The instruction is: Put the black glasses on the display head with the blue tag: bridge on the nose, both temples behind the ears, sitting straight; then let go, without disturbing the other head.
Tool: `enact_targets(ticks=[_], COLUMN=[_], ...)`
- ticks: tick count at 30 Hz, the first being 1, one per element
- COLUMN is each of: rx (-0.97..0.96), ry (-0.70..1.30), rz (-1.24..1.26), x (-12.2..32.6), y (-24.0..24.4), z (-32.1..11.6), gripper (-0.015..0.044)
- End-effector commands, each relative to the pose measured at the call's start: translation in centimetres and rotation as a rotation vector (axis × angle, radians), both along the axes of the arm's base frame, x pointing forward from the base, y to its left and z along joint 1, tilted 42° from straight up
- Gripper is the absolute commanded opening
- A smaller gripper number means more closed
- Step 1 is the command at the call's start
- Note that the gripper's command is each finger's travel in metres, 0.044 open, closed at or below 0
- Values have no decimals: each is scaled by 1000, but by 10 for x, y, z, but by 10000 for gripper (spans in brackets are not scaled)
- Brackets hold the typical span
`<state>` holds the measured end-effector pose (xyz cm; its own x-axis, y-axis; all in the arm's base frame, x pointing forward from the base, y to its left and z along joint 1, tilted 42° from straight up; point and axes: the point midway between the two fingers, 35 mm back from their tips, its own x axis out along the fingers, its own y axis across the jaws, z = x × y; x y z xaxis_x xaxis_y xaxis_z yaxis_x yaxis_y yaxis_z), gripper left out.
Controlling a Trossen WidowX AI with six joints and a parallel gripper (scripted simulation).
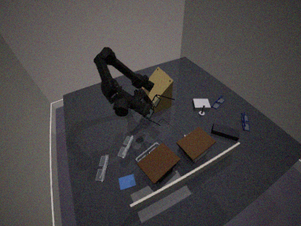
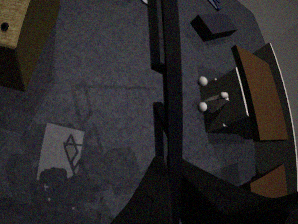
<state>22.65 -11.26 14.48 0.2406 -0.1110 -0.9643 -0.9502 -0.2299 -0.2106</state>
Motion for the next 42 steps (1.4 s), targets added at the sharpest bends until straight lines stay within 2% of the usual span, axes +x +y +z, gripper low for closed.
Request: enact_targets(ticks=[1, 16, 34, 42], rx=[-14, -147, -429, -408], ry=[-51, -218, -333, -326], rz=[31, 126, 244, 228], x=[-12, -56, -101, -99], y=[-3, -14, -6, -9], z=[11, 47, 77, 77], gripper=[0, 0, 0, 0])
